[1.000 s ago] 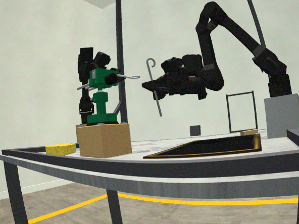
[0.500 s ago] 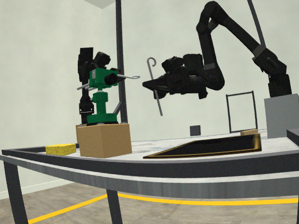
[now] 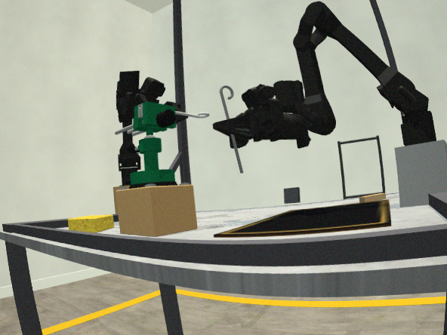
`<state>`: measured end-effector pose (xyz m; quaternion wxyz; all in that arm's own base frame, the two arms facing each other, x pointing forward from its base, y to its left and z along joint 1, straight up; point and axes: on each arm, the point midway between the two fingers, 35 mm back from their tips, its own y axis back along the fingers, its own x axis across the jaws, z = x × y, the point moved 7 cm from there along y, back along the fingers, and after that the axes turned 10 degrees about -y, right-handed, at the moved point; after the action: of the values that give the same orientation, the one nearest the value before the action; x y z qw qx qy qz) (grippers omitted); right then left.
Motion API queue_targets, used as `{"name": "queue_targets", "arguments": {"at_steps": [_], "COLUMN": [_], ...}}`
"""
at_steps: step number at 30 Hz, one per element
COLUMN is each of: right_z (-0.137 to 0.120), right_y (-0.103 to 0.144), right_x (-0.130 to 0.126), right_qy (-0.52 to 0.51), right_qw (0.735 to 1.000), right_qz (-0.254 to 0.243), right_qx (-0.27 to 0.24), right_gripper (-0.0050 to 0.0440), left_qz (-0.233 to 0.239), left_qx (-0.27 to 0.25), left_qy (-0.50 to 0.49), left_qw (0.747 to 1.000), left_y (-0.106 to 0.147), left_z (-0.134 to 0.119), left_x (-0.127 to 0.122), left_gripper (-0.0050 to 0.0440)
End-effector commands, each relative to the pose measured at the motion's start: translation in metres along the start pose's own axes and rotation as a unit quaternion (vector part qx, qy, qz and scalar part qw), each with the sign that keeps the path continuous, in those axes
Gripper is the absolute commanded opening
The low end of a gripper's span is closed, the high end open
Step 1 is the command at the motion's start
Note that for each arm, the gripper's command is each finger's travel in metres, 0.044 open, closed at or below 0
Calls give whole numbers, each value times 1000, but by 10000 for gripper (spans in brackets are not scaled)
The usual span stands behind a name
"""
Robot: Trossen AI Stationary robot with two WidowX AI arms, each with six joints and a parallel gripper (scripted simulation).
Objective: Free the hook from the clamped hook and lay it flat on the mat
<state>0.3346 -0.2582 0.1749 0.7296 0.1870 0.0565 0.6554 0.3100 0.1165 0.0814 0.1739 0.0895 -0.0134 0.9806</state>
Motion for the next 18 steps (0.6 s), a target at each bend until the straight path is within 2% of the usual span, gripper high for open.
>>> {"name": "queue_targets", "arguments": {"at_steps": [1, 18], "right_z": [12, 12], "right_y": [3, 3], "right_x": [1, 1], "right_qy": [8, 8], "right_qw": [1000, 1000], "right_qz": [1, 1], "right_qx": [-15, -15], "right_gripper": [440, 440], "left_qz": [2, -18], "left_qx": [-5, 23], "left_qy": [8, 14], "left_qw": [1000, 999], "left_y": [0, 12], "left_z": [6, -1], "left_x": [0, -1], "left_gripper": [0, 0]}}
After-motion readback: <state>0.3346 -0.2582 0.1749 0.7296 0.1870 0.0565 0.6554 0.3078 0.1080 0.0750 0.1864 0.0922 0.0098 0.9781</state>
